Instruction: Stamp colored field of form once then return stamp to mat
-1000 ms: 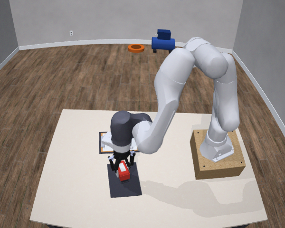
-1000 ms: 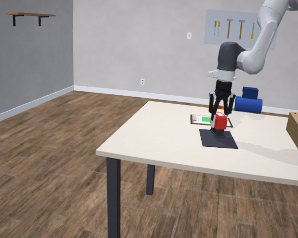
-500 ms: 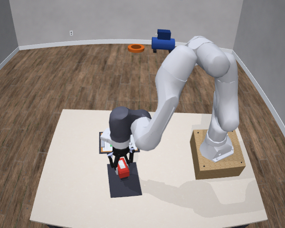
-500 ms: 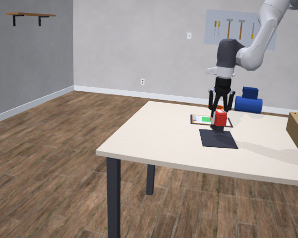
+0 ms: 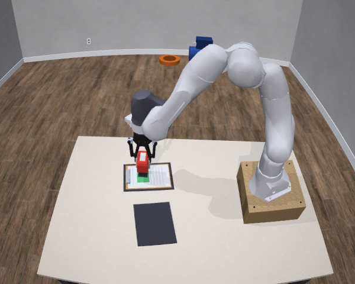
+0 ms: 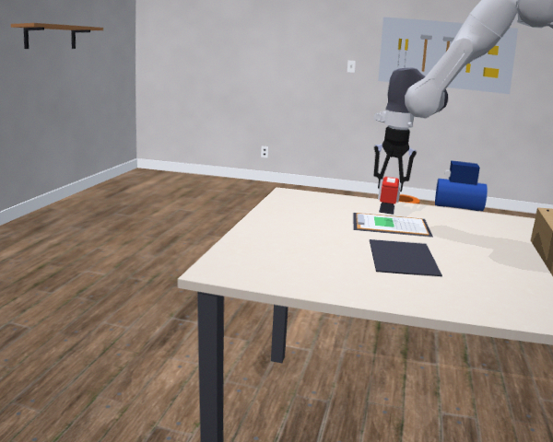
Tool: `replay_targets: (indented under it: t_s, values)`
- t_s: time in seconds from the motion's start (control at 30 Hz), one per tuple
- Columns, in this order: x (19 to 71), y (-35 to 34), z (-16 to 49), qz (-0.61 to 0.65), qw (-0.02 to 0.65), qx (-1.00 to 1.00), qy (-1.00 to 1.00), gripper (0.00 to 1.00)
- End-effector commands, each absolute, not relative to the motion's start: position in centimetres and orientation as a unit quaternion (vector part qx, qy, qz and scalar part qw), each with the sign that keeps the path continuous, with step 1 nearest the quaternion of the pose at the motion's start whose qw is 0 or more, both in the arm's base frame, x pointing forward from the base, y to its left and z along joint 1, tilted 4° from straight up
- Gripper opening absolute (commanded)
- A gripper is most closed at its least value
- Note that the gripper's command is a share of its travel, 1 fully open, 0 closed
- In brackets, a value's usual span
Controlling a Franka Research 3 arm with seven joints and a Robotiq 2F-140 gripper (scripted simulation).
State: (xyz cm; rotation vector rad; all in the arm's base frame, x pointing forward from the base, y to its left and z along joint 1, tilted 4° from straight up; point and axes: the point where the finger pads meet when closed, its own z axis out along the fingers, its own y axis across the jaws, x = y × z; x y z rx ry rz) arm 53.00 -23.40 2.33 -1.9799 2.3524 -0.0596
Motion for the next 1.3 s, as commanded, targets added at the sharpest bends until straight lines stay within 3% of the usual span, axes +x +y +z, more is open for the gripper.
replay_targets:
  t_s: [0.0, 0.5, 1.27]
  values:
    - [53.0, -24.6, 1.8, -0.004, 0.035, -0.690, 0.723, 0.21]
    - [53.4, -26.8, 1.3, -0.004, 0.035, -0.690, 0.723, 0.21]
    - [53.5, -24.4, 1.7, -0.004, 0.035, -0.690, 0.723, 0.21]
